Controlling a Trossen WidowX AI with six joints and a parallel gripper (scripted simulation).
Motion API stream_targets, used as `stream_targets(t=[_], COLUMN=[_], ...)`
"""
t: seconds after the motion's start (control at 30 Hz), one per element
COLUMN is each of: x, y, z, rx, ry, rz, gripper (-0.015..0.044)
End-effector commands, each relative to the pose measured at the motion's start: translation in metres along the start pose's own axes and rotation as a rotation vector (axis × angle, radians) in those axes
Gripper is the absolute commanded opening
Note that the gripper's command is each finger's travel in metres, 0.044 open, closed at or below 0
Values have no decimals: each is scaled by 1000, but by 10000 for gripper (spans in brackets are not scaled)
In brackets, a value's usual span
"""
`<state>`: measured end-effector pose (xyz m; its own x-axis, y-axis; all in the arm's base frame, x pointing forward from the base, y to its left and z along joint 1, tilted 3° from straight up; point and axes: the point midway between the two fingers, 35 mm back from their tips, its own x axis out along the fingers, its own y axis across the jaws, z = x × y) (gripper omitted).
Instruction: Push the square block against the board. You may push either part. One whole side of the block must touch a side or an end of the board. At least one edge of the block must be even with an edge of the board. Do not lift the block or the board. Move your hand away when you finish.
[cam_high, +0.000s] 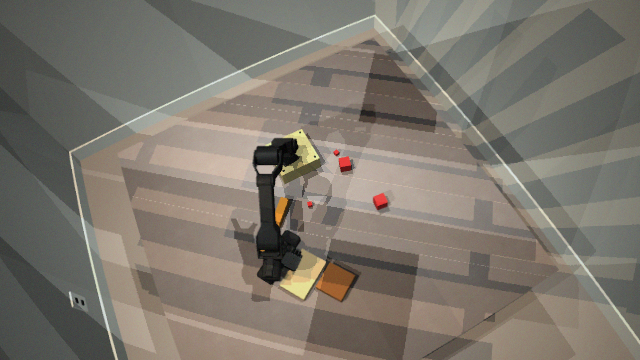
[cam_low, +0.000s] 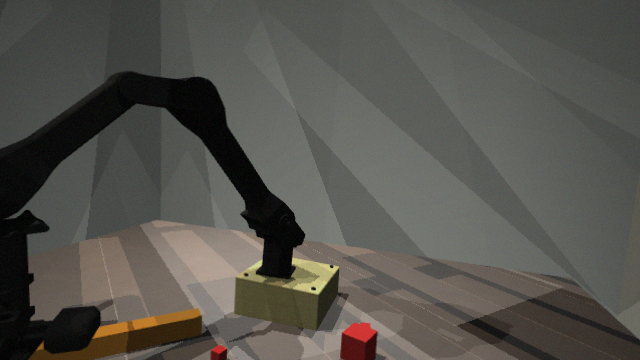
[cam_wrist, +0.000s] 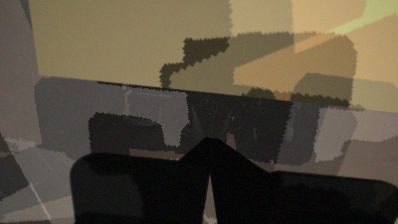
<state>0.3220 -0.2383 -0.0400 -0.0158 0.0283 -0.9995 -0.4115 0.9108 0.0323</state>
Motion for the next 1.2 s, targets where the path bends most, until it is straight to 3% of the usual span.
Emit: stream_targets(t=[0.0, 0.43, 0.63, 1.17], x=[-5, -2, -60, -56], y=[-2, 0, 2, 32], z=[-6, -20, -21, 10], rx=[-5, 2, -5, -5], ry=[-6, -1, -5, -8], rz=[-14, 1, -14, -12], gripper=[0, 0, 0, 0])
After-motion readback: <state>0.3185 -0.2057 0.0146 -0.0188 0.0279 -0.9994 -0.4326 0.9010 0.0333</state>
